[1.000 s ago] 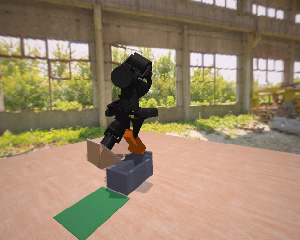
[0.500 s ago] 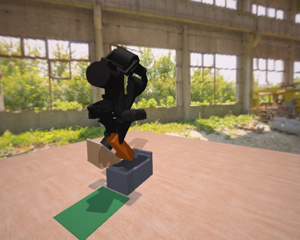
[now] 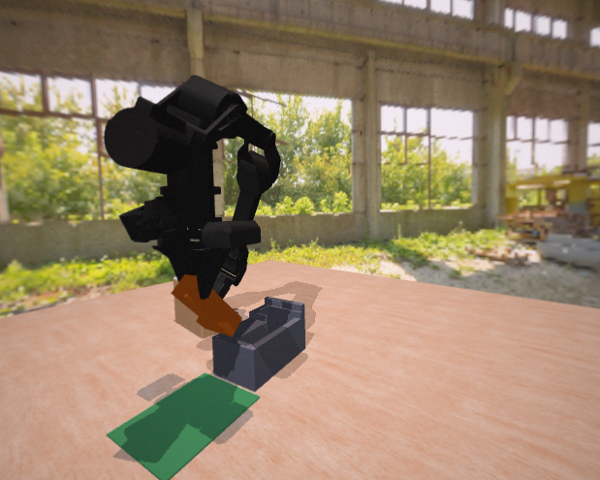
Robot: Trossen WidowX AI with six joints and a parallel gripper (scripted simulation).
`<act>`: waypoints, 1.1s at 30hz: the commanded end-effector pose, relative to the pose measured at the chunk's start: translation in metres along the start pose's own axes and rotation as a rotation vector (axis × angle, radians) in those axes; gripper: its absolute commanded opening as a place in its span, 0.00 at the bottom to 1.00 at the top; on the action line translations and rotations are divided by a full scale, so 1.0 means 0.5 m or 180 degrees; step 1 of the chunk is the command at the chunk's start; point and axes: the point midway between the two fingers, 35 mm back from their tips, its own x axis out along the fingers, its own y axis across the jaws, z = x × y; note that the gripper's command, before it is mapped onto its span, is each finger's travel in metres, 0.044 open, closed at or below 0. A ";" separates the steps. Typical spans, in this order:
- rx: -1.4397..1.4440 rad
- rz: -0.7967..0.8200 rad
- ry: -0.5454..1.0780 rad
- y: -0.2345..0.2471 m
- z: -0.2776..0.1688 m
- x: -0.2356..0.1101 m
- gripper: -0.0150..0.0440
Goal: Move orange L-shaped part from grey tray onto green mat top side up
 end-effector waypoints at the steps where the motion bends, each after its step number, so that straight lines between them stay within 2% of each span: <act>1: -0.0007 -0.0024 0.0013 -0.007 0.029 0.004 0.25; 8: -0.0008 -0.0024 0.0009 -0.014 0.068 0.004 0.25; 33: -0.0009 -0.0021 0.0010 -0.014 0.070 0.069 0.25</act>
